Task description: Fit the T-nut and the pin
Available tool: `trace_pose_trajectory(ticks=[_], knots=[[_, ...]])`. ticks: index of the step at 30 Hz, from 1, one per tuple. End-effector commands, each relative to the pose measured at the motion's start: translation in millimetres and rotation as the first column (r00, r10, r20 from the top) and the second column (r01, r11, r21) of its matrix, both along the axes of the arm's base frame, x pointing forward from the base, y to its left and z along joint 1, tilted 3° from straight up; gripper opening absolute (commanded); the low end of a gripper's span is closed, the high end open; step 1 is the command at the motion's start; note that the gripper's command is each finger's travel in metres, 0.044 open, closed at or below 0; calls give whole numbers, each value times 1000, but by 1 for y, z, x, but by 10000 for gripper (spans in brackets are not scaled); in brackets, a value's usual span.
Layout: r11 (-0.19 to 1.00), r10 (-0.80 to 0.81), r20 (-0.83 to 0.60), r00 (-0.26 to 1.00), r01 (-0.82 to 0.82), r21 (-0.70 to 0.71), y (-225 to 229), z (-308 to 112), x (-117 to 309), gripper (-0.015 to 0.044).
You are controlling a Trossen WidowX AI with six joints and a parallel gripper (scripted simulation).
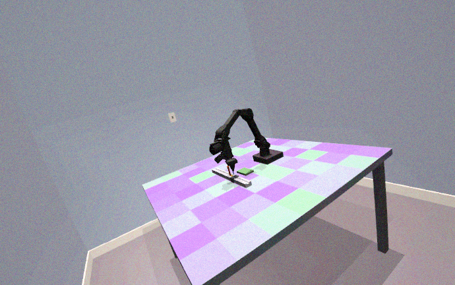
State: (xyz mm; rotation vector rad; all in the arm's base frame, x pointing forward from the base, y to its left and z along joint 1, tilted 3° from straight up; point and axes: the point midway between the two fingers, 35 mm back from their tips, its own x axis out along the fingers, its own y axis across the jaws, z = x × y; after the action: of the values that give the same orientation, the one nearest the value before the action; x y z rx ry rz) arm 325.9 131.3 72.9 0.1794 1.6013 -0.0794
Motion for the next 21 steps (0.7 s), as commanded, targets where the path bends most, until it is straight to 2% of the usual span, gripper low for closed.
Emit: trace_pose_trajectory(ticks=[1, 21], knots=[[1000, -2, -10, 1000, 2, 1, 1, -2, 0, -150], [1000, 0, -10, 1000, 0, 0, 0, -2, -1, -150]])
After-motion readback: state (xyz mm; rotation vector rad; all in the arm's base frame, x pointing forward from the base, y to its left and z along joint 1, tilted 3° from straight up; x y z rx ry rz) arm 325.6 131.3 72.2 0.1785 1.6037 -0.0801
